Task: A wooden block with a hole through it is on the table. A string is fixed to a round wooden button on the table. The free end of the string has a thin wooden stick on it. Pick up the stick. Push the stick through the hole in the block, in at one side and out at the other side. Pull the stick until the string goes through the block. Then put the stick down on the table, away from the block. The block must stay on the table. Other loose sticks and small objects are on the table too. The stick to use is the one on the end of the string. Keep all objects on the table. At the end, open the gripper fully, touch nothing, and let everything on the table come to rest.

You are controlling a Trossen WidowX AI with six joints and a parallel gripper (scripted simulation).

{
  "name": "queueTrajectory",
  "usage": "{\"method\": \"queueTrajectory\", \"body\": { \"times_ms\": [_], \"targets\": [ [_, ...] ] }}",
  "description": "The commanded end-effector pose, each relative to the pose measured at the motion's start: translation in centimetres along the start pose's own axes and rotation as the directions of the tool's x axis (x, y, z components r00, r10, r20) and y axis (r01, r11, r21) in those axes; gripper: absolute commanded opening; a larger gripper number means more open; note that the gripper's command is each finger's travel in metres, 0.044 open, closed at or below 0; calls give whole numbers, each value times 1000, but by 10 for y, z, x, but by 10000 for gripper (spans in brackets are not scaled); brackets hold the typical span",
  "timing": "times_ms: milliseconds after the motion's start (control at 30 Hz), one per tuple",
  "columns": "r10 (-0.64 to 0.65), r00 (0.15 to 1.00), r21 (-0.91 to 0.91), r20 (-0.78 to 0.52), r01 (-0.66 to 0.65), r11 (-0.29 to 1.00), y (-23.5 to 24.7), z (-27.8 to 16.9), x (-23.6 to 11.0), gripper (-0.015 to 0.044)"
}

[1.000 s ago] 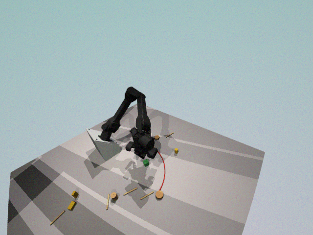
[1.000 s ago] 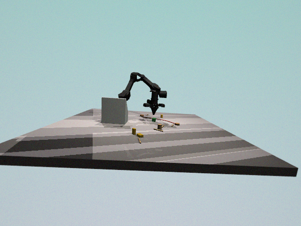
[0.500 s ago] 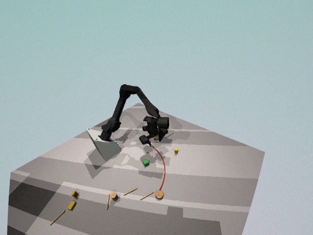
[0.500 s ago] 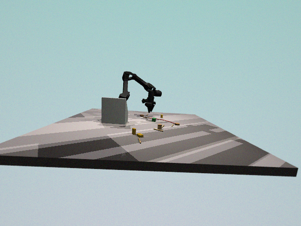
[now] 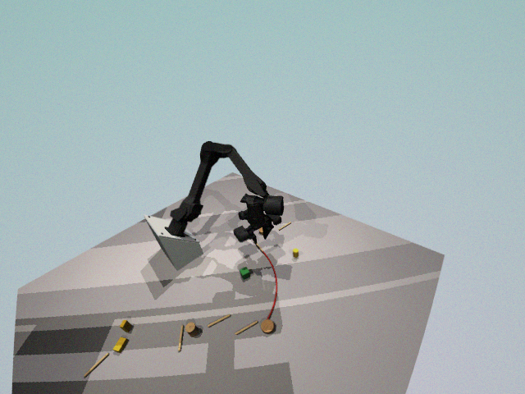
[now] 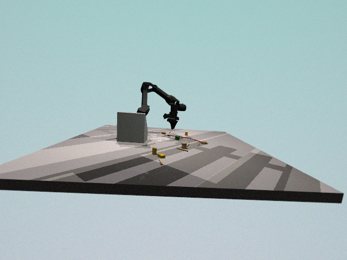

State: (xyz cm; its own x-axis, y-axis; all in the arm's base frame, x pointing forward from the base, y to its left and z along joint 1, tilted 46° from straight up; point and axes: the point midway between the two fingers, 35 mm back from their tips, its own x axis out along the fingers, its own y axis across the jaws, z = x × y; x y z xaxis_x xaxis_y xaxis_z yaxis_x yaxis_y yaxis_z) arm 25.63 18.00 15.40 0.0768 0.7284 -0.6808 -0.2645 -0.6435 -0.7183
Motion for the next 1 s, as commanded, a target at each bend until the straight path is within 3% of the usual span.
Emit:
{"method": "queueTrajectory", "body": {
  "times_ms": [0,967],
  "targets": [
    [2,1000,-6,-3,-2,1000,0,0,0,123],
    [3,1000,-7,-2,-3,1000,0,-2,29,123]
  ]
}}
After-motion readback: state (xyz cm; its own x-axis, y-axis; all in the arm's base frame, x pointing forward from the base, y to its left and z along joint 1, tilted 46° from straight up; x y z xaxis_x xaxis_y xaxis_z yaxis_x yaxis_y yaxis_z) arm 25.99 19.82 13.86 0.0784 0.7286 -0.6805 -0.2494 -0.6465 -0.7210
